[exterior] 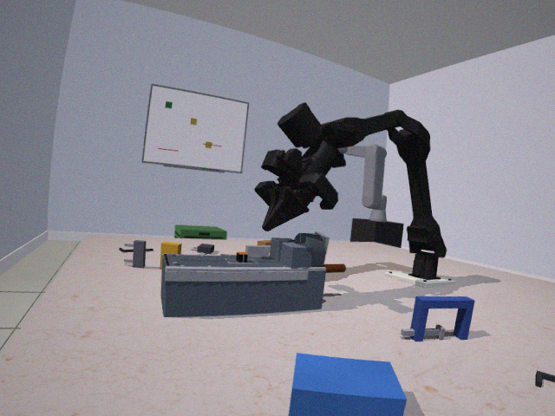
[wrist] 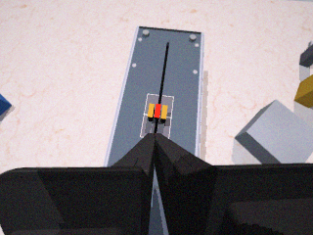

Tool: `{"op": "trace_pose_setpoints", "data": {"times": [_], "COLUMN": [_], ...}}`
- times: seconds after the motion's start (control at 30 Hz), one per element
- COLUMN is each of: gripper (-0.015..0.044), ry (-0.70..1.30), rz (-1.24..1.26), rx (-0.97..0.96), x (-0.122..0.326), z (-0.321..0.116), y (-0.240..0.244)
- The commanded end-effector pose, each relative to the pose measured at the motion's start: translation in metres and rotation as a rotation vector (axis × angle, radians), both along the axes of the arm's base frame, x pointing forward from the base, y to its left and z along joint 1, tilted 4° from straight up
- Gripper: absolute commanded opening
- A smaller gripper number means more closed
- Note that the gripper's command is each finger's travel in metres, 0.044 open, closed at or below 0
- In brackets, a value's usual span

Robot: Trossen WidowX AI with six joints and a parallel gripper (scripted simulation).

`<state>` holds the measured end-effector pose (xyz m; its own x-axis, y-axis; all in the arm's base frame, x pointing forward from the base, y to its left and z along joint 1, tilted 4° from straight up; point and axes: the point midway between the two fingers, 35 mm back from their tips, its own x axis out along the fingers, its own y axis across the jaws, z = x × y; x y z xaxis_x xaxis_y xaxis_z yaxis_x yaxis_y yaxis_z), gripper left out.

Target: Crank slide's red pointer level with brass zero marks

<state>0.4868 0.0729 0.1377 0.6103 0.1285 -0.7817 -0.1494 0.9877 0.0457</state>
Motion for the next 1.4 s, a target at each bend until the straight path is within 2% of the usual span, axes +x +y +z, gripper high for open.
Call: {"op": "trace_pose_setpoints", "data": {"times": [0.0,0.1,0.67,0.7,1.23,1.27,1.37], "gripper": [0.0,0.0,0.044,0.044,0.002,0.0,0.0], "ry": [0.0,0.0,0.0,0.0,0.0,0.0,0.0], "rz": [0.0,0.0,0.0,0.0,0.0,0.0,0.0], "rx": [0.0,0.0,0.0,0.0,0.0,0.0,0.0], "x": [0.0,0.0,0.0,0.0,0.0,0.0,0.0], "z": [0.0,0.0,0.0,0.0,0.0,0.0,0.0], "y": [0.0,0.0,0.0,0.0,0.0,0.0,0.0]}}
